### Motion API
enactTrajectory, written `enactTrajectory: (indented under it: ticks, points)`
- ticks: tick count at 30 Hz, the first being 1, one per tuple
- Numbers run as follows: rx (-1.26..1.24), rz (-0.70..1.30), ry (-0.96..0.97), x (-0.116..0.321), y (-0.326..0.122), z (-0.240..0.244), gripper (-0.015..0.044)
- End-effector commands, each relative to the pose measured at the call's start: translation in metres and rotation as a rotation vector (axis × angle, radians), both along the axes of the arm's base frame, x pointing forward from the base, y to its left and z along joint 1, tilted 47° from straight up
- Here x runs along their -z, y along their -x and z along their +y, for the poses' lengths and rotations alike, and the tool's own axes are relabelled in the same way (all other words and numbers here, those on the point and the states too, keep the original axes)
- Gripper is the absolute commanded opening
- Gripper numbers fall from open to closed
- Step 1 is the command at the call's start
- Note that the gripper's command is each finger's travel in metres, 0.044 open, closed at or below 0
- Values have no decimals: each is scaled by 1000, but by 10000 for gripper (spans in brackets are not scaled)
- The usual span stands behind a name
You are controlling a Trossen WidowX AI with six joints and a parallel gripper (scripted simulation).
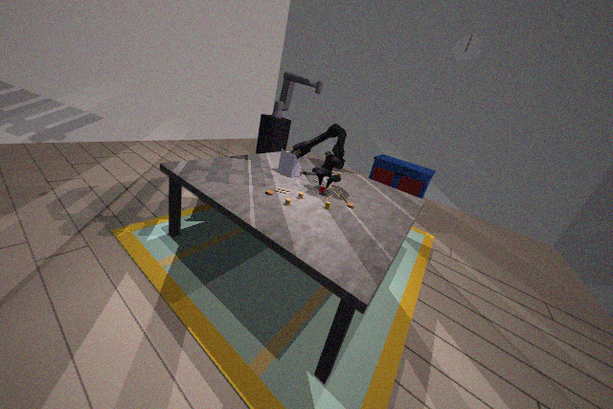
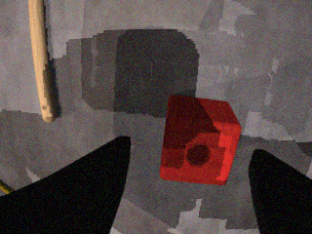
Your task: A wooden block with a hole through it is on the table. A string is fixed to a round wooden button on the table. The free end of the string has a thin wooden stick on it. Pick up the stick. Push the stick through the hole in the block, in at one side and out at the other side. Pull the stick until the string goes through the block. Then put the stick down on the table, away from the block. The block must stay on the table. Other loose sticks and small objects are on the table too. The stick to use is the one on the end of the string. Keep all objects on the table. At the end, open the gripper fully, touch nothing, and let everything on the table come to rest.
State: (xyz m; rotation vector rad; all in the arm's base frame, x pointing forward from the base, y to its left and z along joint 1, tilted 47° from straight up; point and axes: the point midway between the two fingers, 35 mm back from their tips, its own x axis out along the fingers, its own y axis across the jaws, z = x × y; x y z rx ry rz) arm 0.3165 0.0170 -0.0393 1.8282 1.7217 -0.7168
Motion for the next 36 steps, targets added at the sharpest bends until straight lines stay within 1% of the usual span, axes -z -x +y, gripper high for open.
enactTrajectory:
  ticks: [1,18,25,30,31,36]
  points:
    - [0,15,-11,7,3,9,237]
    - [0,15,-12,12,3,14,237]
    - [-3,10,-5,11,3,12,53]
    - [-3,10,-5,11,3,12,20]
    - [-3,10,-5,11,3,12,0]
    - [-3,10,-5,11,3,12,0]
